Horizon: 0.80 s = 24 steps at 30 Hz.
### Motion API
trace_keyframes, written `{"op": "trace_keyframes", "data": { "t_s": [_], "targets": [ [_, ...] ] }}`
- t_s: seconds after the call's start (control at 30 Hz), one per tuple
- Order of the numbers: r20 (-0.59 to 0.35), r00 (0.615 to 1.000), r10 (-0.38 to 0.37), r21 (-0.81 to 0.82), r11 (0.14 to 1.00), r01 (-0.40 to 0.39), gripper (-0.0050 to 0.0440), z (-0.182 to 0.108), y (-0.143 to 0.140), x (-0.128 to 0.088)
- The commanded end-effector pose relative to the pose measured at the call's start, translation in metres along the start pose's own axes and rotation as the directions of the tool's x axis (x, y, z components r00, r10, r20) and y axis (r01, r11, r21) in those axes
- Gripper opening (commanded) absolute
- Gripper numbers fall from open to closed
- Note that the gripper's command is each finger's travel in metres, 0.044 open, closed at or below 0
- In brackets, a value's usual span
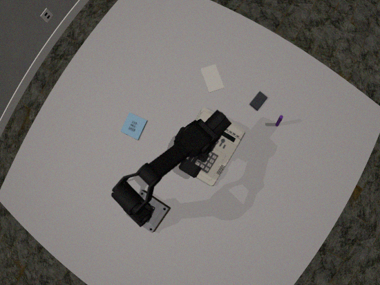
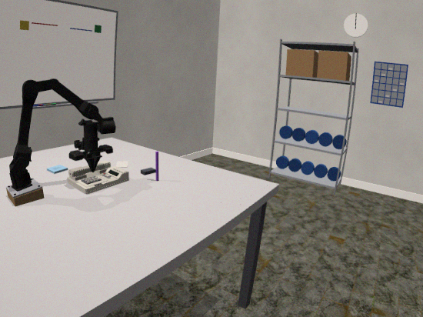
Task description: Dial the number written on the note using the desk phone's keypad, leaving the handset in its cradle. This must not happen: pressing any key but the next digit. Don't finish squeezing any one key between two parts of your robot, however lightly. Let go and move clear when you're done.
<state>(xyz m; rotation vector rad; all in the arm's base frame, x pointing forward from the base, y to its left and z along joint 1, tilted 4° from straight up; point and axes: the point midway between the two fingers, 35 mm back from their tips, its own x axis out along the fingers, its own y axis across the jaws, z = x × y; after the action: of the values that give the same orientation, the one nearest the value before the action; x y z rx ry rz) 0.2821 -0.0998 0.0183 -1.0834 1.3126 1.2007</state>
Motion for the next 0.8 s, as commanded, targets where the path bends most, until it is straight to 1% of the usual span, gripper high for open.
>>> {"op": "trace_keyframes", "data": {
  "t_s": [0.0,0.3,0.37,0.47,0.77],
  "targets": [
    [0.000,1.000,-0.012,0.005,1.000,0.012,-0.0050,0.000,-0.002,-0.006],
    [-0.001,1.000,-0.005,0.001,1.000,0.005,-0.0050,0.000,-0.003,-0.007],
    [-0.001,1.000,-0.004,0.000,1.000,0.004,-0.0050,0.000,-0.002,-0.005],
    [0.000,1.000,-0.011,0.005,1.000,0.011,-0.0050,0.000,-0.002,0.003],
    [0.000,1.000,-0.012,0.005,1.000,0.012,-0.0050,0.000,-0.002,0.012]
  ]
}}
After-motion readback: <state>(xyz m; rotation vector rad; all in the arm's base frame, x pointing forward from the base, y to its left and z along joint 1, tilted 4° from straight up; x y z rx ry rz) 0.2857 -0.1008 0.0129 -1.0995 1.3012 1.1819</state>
